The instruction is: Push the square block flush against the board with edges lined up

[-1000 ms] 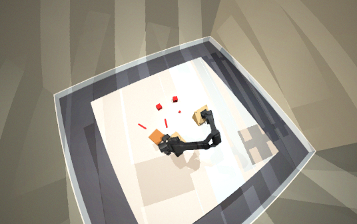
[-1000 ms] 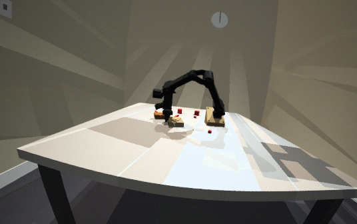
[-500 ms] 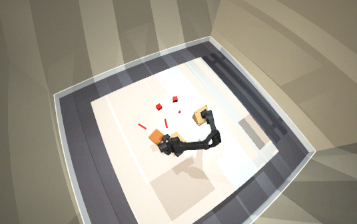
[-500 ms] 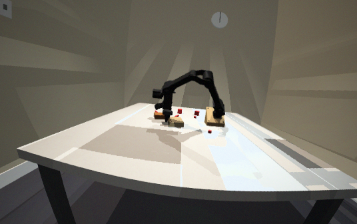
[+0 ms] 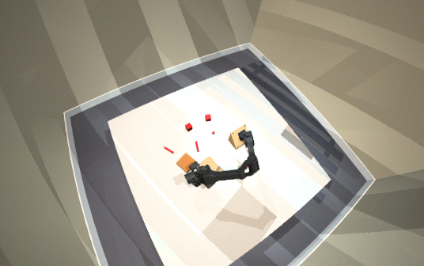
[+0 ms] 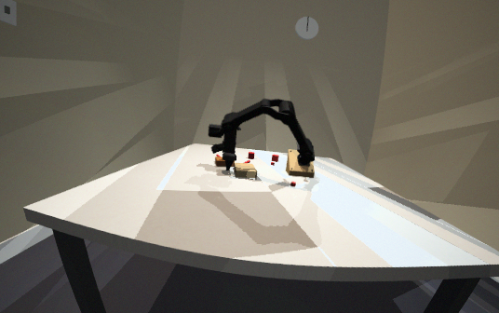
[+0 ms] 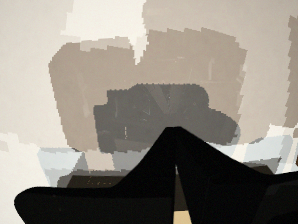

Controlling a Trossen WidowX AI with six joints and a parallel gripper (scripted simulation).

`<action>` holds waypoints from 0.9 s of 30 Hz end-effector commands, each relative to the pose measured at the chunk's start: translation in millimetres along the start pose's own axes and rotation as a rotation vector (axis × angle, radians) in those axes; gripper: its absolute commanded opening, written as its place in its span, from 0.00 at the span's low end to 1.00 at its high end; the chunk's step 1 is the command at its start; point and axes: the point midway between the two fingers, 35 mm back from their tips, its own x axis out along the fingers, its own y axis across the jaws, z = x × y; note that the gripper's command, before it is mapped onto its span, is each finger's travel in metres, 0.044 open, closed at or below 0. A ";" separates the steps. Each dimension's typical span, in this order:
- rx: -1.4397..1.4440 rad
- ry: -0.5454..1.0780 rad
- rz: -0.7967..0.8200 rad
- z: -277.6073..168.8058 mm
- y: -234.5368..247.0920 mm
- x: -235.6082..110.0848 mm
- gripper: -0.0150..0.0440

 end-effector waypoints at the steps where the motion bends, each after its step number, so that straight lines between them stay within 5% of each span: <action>1: 0.009 0.003 -0.001 7.5 -1.3 1.0 0.25; 11: 0.008 0.003 -0.001 22.2 -1.1 1.3 0.25; 16: 0.008 0.003 -0.003 17.8 -0.3 -50.6 0.25; 27: 0.009 0.004 -0.009 -6.6 -15.0 -58.2 0.25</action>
